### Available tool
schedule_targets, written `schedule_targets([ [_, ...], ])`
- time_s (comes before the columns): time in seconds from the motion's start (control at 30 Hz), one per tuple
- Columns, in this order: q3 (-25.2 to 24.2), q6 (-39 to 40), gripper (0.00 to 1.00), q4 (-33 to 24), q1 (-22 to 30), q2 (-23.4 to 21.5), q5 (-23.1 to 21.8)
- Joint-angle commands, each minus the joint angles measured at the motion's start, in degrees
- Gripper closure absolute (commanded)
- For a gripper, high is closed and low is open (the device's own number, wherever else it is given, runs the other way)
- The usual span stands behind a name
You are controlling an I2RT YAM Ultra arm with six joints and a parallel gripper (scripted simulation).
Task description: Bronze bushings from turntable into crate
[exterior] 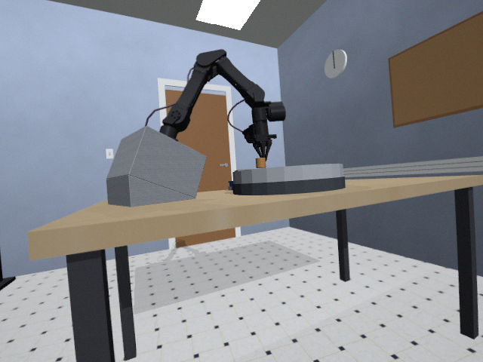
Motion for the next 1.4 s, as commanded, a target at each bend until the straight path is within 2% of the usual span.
schedule_targets([
  [0.0, 1.9, -1.0, 1.00, -4.2, -1.3, -2.1, -0.8],
  [0.27, 3.8, -2.0, 1.00, -8.7, -2.3, -4.3, -1.1],
  [1.37, 4.0, -1.9, 1.00, -9.0, -2.3, -4.2, -1.1],
])
